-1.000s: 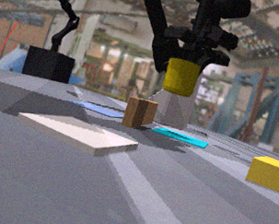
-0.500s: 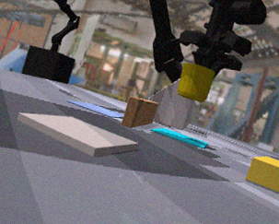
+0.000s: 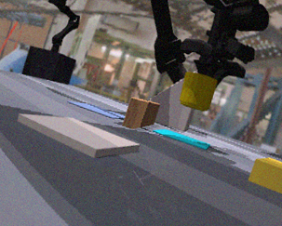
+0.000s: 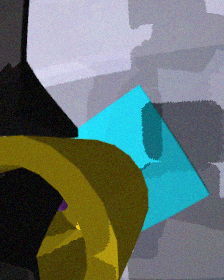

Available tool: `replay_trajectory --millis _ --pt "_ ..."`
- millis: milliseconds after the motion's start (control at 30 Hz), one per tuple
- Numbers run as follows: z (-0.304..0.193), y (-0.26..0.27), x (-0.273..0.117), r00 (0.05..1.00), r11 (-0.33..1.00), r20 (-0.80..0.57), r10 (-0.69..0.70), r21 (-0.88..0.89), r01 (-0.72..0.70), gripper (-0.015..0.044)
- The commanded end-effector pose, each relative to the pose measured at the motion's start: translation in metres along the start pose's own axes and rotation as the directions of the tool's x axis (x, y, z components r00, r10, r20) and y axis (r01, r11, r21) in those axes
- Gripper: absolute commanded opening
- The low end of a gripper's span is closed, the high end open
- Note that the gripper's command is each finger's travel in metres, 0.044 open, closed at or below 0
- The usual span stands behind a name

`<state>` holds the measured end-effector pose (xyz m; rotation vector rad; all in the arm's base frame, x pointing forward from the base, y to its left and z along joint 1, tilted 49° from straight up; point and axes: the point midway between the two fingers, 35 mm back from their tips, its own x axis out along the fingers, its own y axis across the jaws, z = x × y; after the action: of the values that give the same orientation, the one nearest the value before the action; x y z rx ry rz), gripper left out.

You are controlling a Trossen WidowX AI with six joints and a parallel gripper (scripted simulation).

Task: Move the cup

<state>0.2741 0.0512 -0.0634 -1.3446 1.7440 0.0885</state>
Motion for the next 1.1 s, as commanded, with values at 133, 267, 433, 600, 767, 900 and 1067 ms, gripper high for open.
replay_trajectory --millis 133,267,433,600,767,900,1067 --pt "-0.001 0.002 0.016 1.000 1.000 -0.012 -0.003 -0.014 0.003 0.0000" --pt "0.000 0.002 0.023 1.000 1.000 -0.013 -0.004 -0.013 0.003 0.0000" --pt "0.000 0.002 0.031 1.000 1.000 -0.013 -0.004 -0.013 0.004 0.0000" --pt "0.000 0.002 0.039 1.000 1.000 -0.013 -0.004 -0.013 0.004 0.0000" --pt "-0.001 0.002 0.047 1.000 1.000 -0.013 -0.004 -0.013 0.004 0.0000" --pt "-0.001 0.003 0.054 1.000 1.000 -0.014 -0.004 -0.013 0.004 0.0000" --pt "-0.002 0.003 0.062 1.000 1.000 -0.015 -0.005 -0.013 0.005 0.0000"
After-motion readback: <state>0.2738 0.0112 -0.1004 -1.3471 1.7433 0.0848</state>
